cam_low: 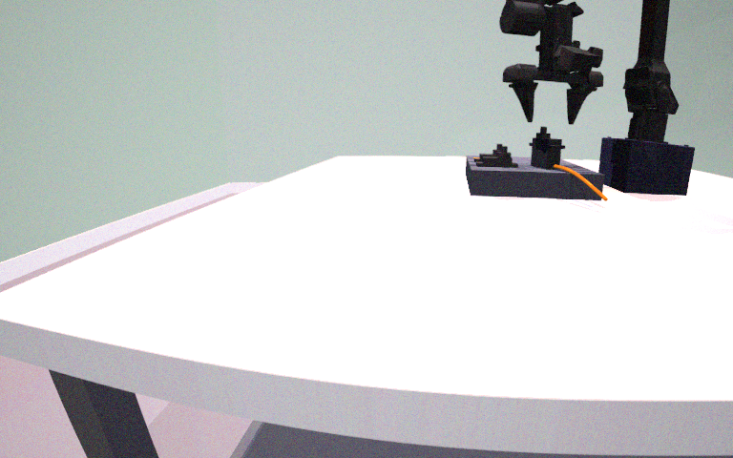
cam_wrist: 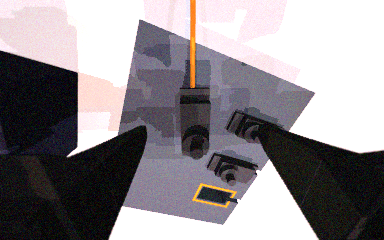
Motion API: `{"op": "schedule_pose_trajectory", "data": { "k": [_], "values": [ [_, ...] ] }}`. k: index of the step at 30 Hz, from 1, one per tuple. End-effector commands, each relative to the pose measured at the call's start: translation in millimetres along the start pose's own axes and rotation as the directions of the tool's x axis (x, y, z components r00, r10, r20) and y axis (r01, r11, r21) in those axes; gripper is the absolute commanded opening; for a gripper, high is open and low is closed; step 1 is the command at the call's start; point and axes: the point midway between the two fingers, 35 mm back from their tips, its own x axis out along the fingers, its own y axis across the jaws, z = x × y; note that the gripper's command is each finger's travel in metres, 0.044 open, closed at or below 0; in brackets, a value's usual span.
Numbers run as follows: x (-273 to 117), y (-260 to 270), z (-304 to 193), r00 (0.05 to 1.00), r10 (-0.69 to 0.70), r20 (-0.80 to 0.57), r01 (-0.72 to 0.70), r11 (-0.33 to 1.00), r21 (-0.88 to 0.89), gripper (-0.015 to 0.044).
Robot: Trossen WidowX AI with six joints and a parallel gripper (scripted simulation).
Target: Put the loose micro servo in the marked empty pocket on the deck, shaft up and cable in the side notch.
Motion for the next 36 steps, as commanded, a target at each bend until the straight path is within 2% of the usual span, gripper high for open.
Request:
{"op": "schedule_pose_trajectory", "data": {
  "k": [1, 21, 34, 36],
  "values": [
    [18, 3, 0, 1.000, 0.014, -0.004, -0.014, 1.000, -0.006, 0.0440],
    [40, 4, -1, 1.000, 0.014, -0.004, -0.014, 1.000, -0.006, 0.0440],
    [40, 4, -1, 1.000, 0.014, -0.004, -0.014, 1.000, -0.006, 0.0099],
    [40, 4, -1, 1.000, 0.014, -0.004, -0.014, 1.000, -0.006, 0.0085]
  ]
}}
